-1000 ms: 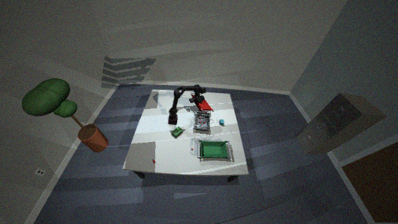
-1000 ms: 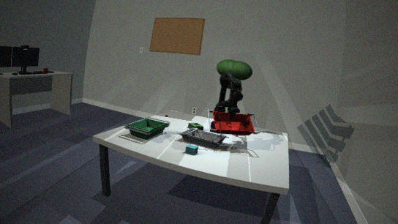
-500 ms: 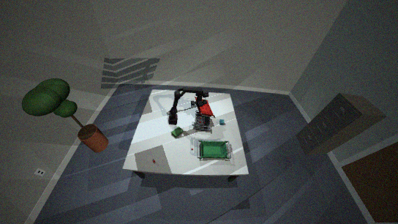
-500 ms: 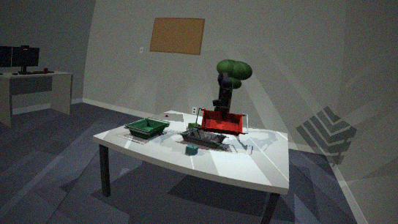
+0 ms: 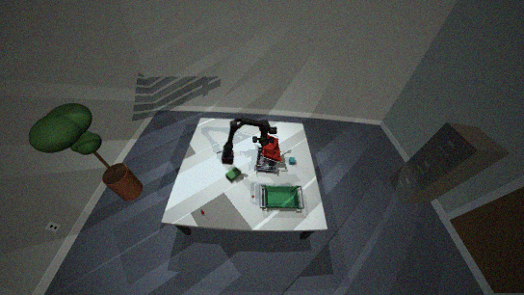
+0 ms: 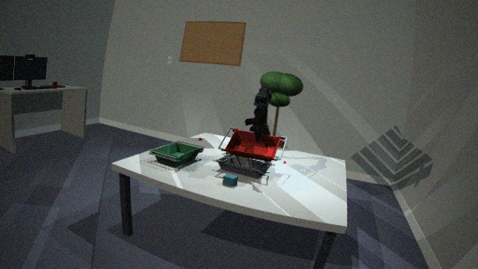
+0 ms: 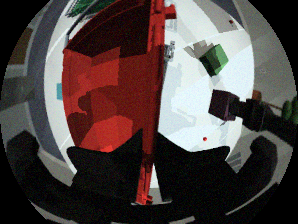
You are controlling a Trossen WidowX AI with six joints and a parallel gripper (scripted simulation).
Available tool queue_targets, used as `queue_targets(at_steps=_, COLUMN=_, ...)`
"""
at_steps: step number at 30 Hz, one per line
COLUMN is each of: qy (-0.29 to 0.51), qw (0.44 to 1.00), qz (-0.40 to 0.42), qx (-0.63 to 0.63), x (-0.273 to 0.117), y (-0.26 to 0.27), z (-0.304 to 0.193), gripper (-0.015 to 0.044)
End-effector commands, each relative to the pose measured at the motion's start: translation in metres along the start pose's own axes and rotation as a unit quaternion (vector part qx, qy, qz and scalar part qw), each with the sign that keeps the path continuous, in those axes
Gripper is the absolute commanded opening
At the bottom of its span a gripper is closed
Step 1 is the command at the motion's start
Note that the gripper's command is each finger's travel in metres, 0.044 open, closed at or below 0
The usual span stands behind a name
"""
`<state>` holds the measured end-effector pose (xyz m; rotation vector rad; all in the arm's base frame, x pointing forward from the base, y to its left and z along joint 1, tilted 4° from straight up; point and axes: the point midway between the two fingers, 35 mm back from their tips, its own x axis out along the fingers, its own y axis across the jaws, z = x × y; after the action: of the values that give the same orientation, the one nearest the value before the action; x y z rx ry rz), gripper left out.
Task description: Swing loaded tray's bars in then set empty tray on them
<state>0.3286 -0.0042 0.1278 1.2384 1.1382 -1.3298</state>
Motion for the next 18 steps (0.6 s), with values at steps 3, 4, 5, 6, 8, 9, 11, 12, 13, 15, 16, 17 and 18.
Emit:
queue_targets(at_steps=3, qy=-0.003, qw=0.999, qz=0.009, qx=0.048, x=-0.003, y=0.002, z=0.027, gripper=0.0000)
queue_targets(at_steps=4, qy=-0.003, qw=0.998, qz=0.009, qx=0.055, x=-0.003, y=0.002, z=0.031, gripper=0.0000)
queue_targets(at_steps=5, qy=-0.004, qw=0.998, qz=0.009, qx=0.061, x=-0.003, y=0.002, z=0.035, gripper=0.0000)
queue_targets(at_steps=6, qy=-0.004, qw=0.998, qz=0.009, qx=0.064, x=-0.003, y=0.002, z=0.037, gripper=0.0000)
queue_targets(at_steps=8, qy=-0.004, qw=0.998, qz=0.009, qx=0.065, x=-0.003, y=0.002, z=0.038, gripper=0.0000)
queue_targets(at_steps=9, qy=-0.004, qw=0.998, qz=0.009, qx=0.065, x=-0.003, y=0.002, z=0.038, gripper=0.0000)
queue_targets(at_steps=11, qy=-0.004, qw=0.998, qz=0.009, qx=0.065, x=-0.003, y=0.002, z=0.038, gripper=0.0000)
queue_targets(at_steps=12, qy=-0.004, qw=0.998, qz=0.009, qx=0.065, x=-0.003, y=0.002, z=0.038, gripper=0.0000)
queue_targets(at_steps=13, qy=-0.004, qw=0.998, qz=0.009, qx=0.065, x=-0.003, y=0.002, z=0.038, gripper=0.0000)
queue_targets(at_steps=15, qy=-0.004, qw=0.998, qz=0.009, qx=0.065, x=-0.003, y=0.002, z=0.038, gripper=0.0000)
queue_targets(at_steps=16, qy=-0.004, qw=0.998, qz=0.009, qx=0.065, x=-0.003, y=0.002, z=0.038, gripper=0.0000)
queue_targets(at_steps=17, qy=-0.004, qw=0.998, qz=0.009, qx=0.065, x=-0.003, y=0.002, z=0.038, gripper=0.0000)
queue_targets(at_steps=18, qy=-0.004, qw=0.998, qz=0.009, qx=0.065, x=-0.003, y=0.002, z=0.038, gripper=0.0000)
